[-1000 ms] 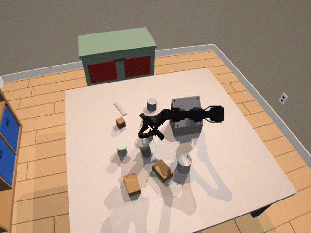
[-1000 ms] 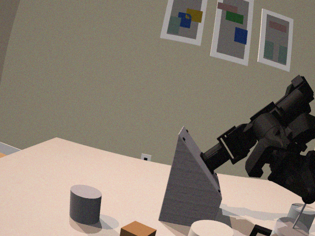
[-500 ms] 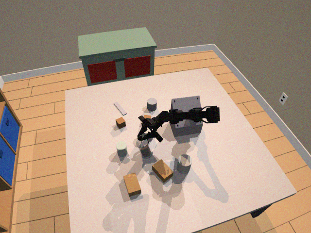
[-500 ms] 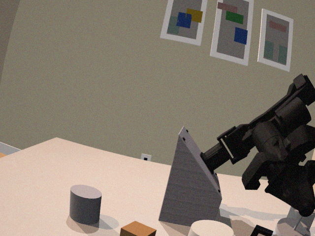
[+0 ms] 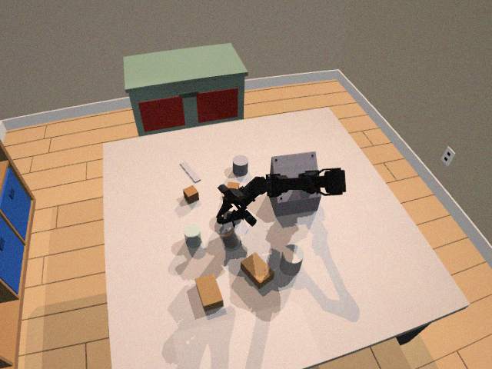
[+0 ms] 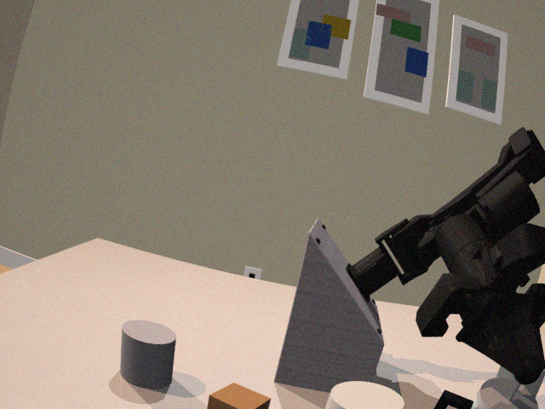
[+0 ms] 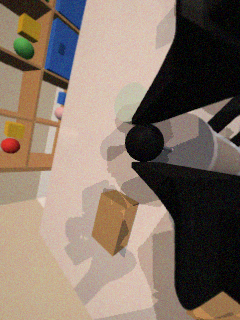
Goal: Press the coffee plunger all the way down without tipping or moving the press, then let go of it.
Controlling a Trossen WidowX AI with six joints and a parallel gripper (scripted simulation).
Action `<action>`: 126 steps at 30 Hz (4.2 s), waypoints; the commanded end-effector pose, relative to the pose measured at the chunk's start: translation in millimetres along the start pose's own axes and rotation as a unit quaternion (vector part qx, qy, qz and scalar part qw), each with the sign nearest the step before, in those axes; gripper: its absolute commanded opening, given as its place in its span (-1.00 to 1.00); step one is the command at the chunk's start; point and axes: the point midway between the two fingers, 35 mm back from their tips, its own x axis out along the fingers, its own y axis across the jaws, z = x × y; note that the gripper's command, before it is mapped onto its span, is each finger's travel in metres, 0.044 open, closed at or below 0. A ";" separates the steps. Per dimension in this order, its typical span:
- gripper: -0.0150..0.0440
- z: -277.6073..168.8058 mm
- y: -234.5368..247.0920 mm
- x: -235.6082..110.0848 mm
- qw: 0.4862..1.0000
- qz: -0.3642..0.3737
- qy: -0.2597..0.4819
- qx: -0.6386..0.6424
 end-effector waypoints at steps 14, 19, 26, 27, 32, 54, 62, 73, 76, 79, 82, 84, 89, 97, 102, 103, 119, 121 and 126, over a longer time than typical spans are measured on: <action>-0.10 -9.2 -0.2 6.0 1.000 0.005 0.019 0.010; -0.10 -8.8 -0.5 6.7 1.000 0.005 0.019 0.010; -0.10 -8.1 -0.8 7.8 1.000 0.005 0.019 0.010; -0.10 -8.0 -0.9 7.9 1.000 0.005 0.019 0.010; -0.10 -7.6 -1.1 8.7 1.000 0.005 0.019 0.010; -0.10 -6.0 -1.8 11.7 1.000 0.005 0.019 0.010; -0.10 -5.5 -2.0 12.6 1.000 0.005 0.019 0.010; -0.10 -5.0 -2.2 13.8 1.000 0.005 0.019 0.010; -0.10 -4.8 -2.2 14.1 1.000 0.005 0.019 0.010; -0.10 -4.0 -2.4 14.1 1.000 0.005 0.019 0.010; -0.10 -4.4 -2.4 14.7 1.000 0.005 0.019 0.010; -0.10 -4.4 -2.4 14.8 1.000 0.005 0.019 0.010; -0.10 -4.2 -2.5 15.2 1.000 0.005 0.019 0.010; -0.10 -0.2 -2.8 13.4 1.000 0.005 0.013 0.007; 0.07 -0.2 -2.8 13.4 1.000 0.005 0.013 0.007; 0.16 -0.2 -2.8 13.4 1.000 0.005 0.013 0.007; 1.00 10.1 -3.2 0.6 1.000 0.003 0.016 0.007; 1.00 19.1 -2.7 -12.4 1.000 0.002 0.018 0.007; 1.00 40.7 4.7 -56.9 1.000 -0.001 0.022 0.011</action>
